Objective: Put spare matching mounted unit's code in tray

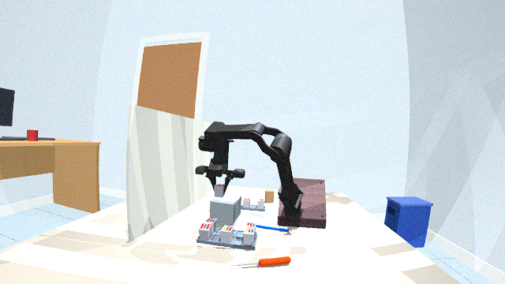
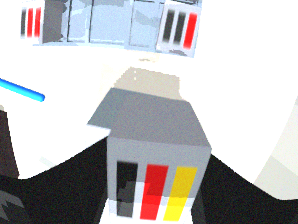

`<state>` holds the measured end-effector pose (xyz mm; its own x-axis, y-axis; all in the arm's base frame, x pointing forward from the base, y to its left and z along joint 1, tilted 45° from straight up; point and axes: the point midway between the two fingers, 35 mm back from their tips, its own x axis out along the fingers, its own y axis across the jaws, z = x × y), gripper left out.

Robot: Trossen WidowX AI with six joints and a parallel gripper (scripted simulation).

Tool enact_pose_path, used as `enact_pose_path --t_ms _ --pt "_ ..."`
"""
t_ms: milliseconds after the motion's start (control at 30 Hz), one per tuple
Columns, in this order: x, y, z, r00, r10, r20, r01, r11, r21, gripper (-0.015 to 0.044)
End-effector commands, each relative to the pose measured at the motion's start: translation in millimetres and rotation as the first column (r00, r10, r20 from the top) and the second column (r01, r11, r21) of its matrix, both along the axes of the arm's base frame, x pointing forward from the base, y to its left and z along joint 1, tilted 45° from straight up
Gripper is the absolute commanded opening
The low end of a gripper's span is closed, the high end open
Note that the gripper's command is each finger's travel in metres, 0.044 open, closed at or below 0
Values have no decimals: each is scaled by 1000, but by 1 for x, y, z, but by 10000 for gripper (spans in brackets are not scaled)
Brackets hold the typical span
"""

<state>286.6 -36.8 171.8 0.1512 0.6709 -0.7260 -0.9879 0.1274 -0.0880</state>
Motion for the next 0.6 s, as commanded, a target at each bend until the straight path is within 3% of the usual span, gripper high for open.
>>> enact_pose_path --t_ms 0,567 --pt "6 -12 -10 1000 -9 -19 9 1000 -6 0" --pt "30 -72 -59 998 -35 -55 34 999 -13 0"
